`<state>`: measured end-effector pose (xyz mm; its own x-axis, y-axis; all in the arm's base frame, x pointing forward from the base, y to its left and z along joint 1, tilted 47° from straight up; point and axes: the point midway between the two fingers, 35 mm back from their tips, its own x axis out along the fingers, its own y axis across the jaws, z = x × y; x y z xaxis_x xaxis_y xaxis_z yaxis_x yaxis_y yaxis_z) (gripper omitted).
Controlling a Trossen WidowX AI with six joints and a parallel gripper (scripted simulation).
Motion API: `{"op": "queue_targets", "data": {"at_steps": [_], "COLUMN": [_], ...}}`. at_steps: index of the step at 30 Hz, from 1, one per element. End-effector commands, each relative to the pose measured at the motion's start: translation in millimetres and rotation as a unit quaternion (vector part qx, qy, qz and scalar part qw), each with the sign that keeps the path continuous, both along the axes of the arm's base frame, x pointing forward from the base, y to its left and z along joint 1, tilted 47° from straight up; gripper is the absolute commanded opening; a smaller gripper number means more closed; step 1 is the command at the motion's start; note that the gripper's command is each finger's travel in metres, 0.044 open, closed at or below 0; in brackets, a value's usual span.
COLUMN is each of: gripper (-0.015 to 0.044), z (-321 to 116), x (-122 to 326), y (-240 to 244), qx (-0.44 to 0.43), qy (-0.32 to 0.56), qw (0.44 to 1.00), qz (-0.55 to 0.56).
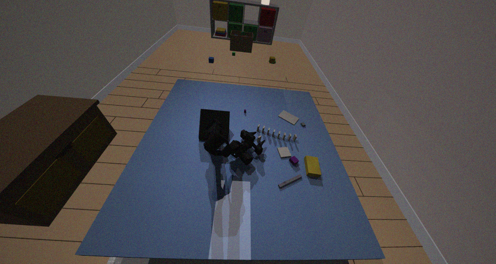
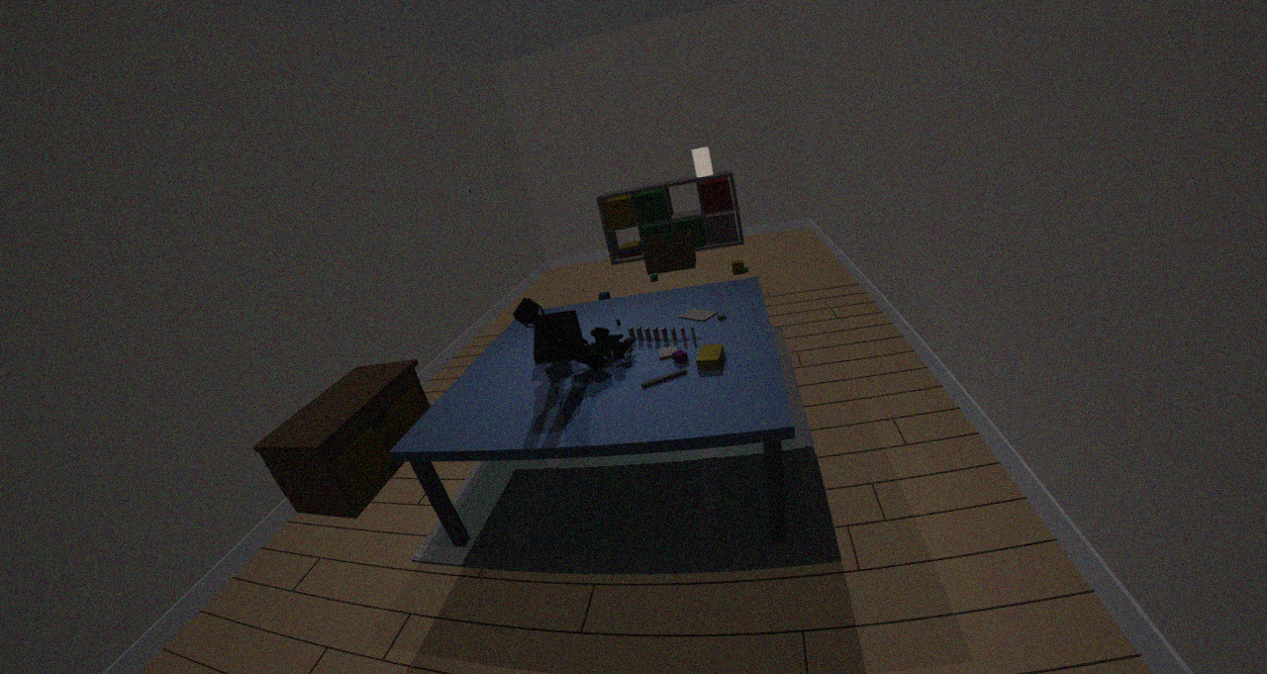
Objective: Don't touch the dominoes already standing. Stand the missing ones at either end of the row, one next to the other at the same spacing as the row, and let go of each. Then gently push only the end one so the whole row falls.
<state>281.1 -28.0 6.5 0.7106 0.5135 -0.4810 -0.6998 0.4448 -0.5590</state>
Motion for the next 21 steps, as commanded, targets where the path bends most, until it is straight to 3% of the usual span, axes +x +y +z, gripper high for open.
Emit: {"op": "queue_targets", "data": {"at_steps": [1,10,18,21], "gripper": [0.0440,0.0440,0.0440,0.0440], "z": [8.8,32.4,9.4,7.4], "x": [0.1,-1.9,22.4,25.9], "y": [8.4,37.1,73.9,81.3], "qx": [-0.001,0.005,0.033,0.046], "qy": [0.000,0.013,0.250,0.300], "qw": [1.000,1.000,0.958,0.934], "qz": [0.001,-0.007,-0.136,-0.191]}}
